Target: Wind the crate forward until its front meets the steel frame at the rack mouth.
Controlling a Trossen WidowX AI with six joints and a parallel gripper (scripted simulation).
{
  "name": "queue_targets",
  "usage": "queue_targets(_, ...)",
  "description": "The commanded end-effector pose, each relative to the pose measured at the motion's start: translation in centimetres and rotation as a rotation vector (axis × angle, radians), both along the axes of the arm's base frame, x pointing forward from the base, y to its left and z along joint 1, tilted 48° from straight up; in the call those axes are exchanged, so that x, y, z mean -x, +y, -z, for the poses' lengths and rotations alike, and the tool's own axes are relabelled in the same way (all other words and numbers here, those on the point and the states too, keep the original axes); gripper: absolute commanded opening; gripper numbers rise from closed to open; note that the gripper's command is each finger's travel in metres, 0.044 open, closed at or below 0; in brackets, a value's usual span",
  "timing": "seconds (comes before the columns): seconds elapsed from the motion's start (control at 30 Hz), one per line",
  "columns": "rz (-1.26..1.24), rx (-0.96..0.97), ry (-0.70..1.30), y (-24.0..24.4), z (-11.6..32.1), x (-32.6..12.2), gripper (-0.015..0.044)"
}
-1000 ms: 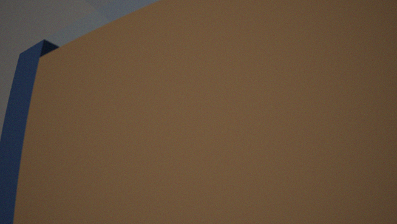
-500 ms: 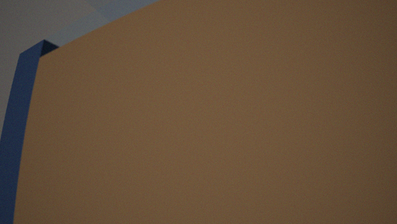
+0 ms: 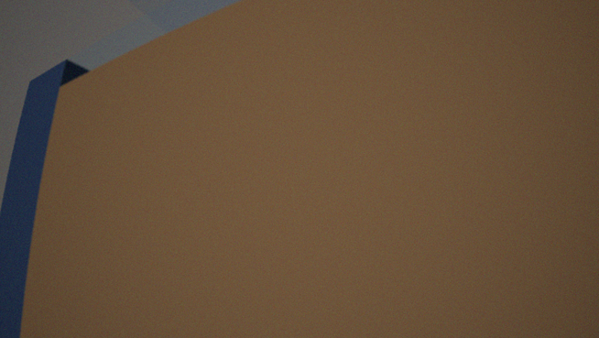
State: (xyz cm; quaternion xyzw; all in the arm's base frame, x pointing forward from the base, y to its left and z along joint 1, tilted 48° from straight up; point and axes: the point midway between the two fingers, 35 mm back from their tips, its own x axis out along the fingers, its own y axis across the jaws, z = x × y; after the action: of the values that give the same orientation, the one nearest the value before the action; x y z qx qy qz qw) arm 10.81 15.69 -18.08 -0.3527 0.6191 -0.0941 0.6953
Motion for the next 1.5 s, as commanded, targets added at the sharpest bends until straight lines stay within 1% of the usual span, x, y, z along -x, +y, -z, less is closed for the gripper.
queue_targets(0.0,-0.004,0.032,0.012,-1.4,-1.1,0.2,0.0)
queue_targets(0.2,-0.004,0.033,0.012,-2.9,-2.4,-0.2,0.0)
queue_targets(1.47,-0.004,0.037,0.01,-6.1,-4.9,-2.7,0.0)
